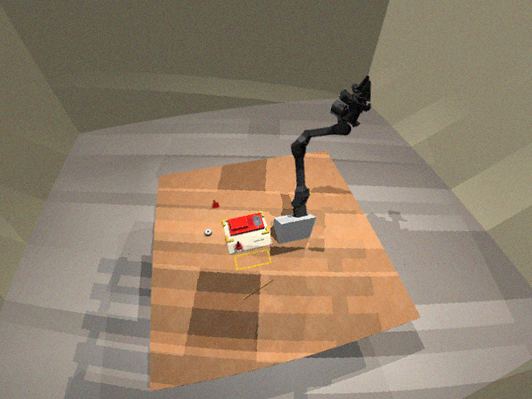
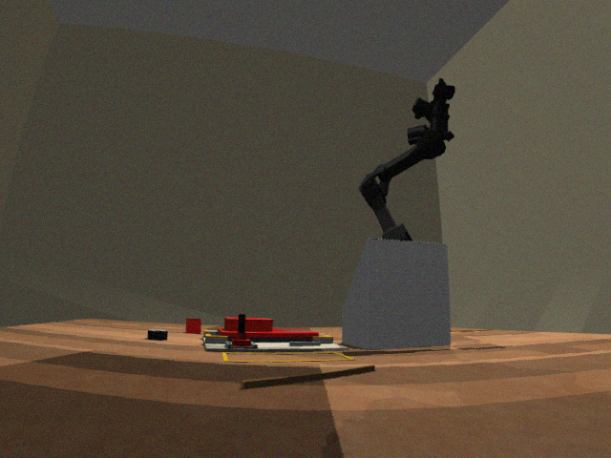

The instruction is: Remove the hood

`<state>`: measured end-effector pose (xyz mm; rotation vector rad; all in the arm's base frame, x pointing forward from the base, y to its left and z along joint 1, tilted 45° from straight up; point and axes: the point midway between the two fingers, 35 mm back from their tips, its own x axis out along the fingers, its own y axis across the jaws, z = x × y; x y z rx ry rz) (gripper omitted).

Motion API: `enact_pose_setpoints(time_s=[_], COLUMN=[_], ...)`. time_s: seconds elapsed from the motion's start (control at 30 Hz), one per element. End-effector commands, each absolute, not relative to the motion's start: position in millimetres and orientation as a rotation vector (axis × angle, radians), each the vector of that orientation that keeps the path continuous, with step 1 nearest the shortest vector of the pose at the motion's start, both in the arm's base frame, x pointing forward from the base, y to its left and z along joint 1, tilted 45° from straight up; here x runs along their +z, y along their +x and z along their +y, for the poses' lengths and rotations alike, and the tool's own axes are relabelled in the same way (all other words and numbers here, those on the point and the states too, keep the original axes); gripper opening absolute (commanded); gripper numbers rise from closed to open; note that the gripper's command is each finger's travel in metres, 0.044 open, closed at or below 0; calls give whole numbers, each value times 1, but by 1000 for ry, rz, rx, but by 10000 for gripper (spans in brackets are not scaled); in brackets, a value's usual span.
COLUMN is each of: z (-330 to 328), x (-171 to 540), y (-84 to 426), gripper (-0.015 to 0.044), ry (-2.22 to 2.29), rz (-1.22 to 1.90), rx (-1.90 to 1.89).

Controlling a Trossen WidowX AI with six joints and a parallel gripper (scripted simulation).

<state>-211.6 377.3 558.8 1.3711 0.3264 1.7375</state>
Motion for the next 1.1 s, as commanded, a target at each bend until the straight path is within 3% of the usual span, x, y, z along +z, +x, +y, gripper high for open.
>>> enact_pose_setpoints(time_s=[0.0,0.27,0.73,1.07], z=[378,427,498,498], x=[558,533,445,367], y=[-210,-150,7,138], gripper=[247,440,440,440], ry=[1367,1195,759,456], rz=[323,200,143,190], rx=[1735,1607,1207,890])
